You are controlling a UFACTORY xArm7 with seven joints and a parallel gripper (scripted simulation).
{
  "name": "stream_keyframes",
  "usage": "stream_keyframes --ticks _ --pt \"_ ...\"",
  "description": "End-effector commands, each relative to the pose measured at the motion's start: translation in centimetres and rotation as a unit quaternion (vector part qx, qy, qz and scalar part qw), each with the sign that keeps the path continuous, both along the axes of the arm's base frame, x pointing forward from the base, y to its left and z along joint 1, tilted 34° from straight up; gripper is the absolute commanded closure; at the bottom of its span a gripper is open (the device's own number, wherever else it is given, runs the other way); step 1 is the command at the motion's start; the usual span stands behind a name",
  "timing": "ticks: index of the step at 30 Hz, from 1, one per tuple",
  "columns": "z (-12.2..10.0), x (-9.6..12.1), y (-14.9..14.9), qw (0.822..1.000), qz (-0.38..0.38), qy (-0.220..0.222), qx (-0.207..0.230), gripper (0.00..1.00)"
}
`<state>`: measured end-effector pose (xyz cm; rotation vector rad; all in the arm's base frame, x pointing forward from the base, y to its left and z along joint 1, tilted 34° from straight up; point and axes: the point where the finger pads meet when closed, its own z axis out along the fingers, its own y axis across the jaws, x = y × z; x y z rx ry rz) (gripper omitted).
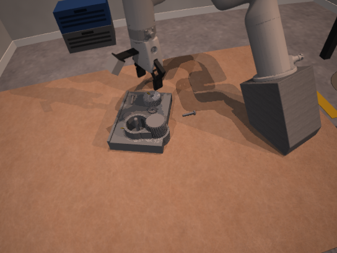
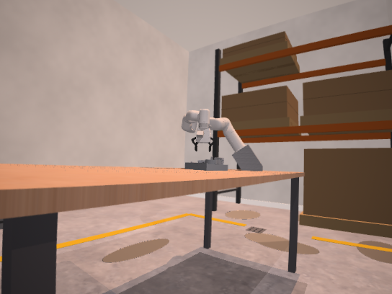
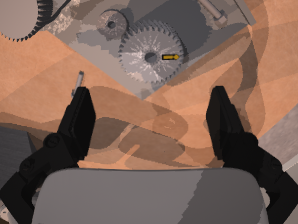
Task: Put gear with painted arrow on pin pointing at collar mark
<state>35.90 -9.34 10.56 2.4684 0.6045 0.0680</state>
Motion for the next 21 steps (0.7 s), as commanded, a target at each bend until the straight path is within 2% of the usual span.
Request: stream_keyframes --ticks 1,6,8,10,15,21 --pt "0.09 0.07 0.05 0.998 -0.055 -0.037 0.012 0.00" --pt "0.09 0.07 0.00 0.977 -0.175 -0.114 0.039 0.00" --pt "0.09 0.07 0.00 0.977 -0.175 -0.114 0.039 0.00" --pt "0.10 0.07 -0.02 0.955 -0.244 -0.158 0.054 0.00" --pt "0.10 0.08 -0.09 0.917 -0.330 -0.211 0.077 0.00" --pt "0.11 0.08 -0.16 0.849 -0.437 -0.277 0.103 0.00"
